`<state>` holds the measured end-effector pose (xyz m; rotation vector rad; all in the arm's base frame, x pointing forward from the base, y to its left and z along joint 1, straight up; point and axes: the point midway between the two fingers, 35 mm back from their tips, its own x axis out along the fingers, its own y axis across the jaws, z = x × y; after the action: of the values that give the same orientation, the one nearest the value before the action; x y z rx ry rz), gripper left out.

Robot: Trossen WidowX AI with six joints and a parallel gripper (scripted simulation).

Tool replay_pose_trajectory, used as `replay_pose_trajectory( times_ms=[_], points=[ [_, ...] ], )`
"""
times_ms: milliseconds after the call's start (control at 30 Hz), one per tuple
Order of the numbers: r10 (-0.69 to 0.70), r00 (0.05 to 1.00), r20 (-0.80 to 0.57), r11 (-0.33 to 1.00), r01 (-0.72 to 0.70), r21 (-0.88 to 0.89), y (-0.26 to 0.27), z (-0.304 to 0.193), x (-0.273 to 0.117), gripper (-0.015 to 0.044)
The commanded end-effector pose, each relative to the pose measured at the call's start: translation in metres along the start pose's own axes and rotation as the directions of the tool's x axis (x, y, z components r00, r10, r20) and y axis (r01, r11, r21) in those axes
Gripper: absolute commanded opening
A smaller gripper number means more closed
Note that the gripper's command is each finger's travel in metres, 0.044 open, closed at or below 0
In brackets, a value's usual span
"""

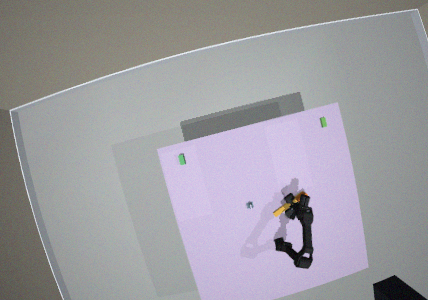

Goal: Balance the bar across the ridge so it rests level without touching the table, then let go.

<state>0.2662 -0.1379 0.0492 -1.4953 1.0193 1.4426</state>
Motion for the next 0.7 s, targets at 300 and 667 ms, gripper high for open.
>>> replay_pose_trajectory(
  times_ms=[300,667],
  points=[
    [0.001,1.0,0.001,1.0,-0.001,0.0,0.0004,0.0004,0.0007,0.0236],
    [0.001,1.0,0.001,1.0,-0.001,0.0,0.0004,0.0004,0.0007,0.0085]
  ],
)
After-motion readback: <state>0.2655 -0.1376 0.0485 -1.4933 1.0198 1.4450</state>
